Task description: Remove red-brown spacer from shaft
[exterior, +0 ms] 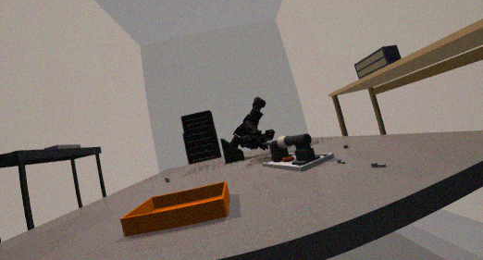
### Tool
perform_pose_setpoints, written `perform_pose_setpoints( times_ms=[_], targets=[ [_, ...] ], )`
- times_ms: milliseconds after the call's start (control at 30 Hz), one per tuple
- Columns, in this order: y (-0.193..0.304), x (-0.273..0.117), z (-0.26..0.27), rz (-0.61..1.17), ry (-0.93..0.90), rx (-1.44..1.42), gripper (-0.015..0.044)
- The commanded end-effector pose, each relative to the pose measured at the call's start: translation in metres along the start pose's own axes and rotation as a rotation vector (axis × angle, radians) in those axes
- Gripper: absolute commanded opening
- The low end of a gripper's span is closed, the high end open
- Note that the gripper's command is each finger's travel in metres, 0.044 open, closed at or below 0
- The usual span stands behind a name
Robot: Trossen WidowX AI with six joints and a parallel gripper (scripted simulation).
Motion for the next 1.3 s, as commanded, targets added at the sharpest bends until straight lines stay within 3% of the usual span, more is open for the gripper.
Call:
perform_pose_setpoints(
  times_ms=[0, 1267],
  targets=[
    [0.0032, 0.0024, -0.0003, 0.003, 0.000, 0.000, 0.0000],
    [0.0131, 0.0124, -0.0017, 0.004, 0.001, 0.000, 0.0000]
  ],
)
Point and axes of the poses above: the point midway between the two fingers, 35 mm back from their tips, its own x axis out along the fingers, its own z axis across the jaws, y = z × x, the point moved 10 cm from there along -x, back along the fingers, and after that the axes turned 7 degrees about x, right-handed, at the moved point
